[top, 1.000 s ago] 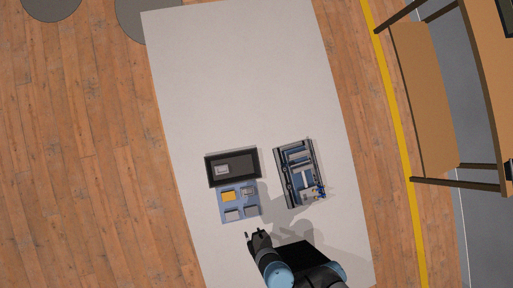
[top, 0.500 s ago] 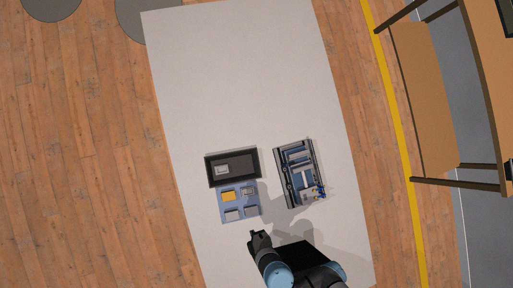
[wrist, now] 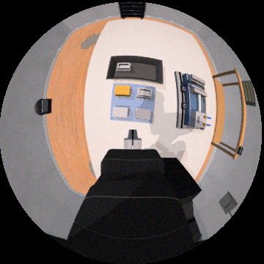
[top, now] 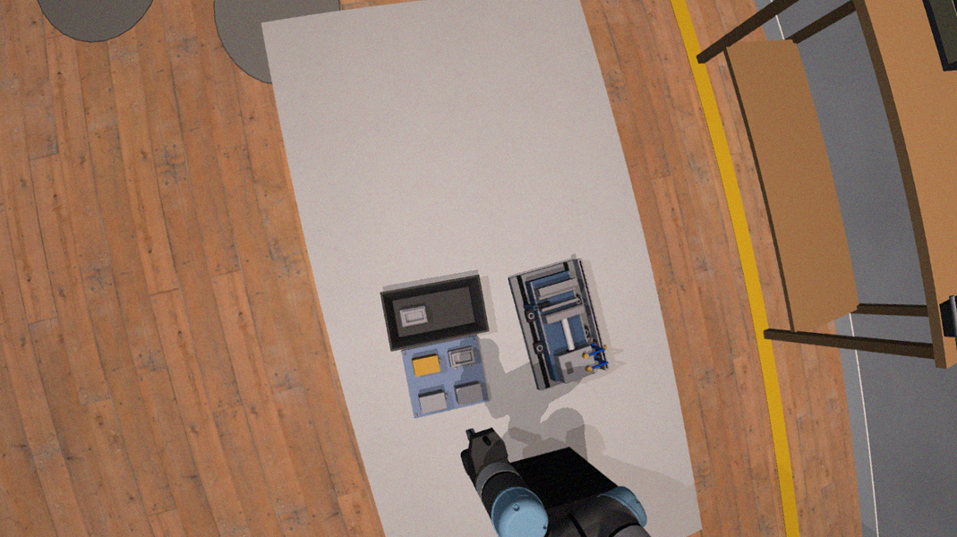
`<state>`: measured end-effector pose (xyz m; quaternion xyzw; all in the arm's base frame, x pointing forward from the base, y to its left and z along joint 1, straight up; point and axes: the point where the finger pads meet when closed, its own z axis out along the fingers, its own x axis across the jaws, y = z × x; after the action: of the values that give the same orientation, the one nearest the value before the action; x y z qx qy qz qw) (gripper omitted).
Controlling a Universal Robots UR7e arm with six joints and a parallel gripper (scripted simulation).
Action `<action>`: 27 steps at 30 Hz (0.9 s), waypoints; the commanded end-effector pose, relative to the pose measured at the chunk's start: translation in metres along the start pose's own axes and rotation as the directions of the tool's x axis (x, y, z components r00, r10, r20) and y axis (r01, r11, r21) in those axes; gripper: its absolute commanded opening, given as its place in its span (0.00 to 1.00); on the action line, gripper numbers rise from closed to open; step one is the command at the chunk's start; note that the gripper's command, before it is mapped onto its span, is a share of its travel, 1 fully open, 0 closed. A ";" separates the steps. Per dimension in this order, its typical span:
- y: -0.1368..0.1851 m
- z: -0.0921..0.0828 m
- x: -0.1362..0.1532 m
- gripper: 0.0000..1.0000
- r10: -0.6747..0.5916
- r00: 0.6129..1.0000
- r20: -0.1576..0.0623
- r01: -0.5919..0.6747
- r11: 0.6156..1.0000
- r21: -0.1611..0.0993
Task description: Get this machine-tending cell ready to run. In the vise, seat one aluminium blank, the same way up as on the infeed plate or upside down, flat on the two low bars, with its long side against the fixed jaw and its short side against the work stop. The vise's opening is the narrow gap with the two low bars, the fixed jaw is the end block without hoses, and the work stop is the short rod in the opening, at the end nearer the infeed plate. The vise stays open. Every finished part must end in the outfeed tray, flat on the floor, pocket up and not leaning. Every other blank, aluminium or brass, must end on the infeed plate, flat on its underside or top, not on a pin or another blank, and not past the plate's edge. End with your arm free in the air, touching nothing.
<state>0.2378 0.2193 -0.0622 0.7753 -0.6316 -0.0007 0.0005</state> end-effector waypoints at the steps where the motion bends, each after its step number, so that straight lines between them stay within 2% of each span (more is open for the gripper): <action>1: -0.002 -0.001 -0.001 0.00 0.000 1.000 0.001 0.000 1.000 0.005; 14: 0.000 0.003 -0.001 0.00 0.000 1.000 0.001 0.000 1.000 0.000; 27: 0.001 0.023 0.000 0.00 0.000 1.000 0.000 0.000 1.000 -0.002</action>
<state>0.2382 0.2194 -0.0741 0.7753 -0.6316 -0.0011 0.0013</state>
